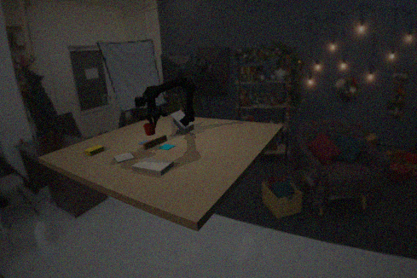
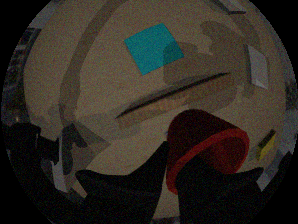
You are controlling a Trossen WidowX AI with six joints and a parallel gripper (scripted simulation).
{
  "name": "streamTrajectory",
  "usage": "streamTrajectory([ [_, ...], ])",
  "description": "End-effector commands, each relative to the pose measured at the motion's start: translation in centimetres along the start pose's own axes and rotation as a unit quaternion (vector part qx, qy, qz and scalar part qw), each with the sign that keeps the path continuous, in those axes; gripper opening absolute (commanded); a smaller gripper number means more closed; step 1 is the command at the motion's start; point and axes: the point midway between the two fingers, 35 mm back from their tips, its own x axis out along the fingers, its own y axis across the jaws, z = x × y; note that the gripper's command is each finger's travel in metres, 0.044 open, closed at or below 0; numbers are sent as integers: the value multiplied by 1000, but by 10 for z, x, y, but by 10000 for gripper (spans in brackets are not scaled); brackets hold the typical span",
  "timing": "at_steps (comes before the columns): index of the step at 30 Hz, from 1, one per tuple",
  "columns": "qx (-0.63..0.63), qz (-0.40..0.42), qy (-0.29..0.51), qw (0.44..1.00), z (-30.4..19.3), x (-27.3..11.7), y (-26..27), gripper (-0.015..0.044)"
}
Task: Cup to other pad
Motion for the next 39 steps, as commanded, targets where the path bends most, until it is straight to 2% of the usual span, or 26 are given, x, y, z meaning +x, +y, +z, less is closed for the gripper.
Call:
streamTrajectory([
  [1,3,1,-3,1000,11,-1,6,0],
  [39,3,2,-5,1000,111,-4,58,0],
])
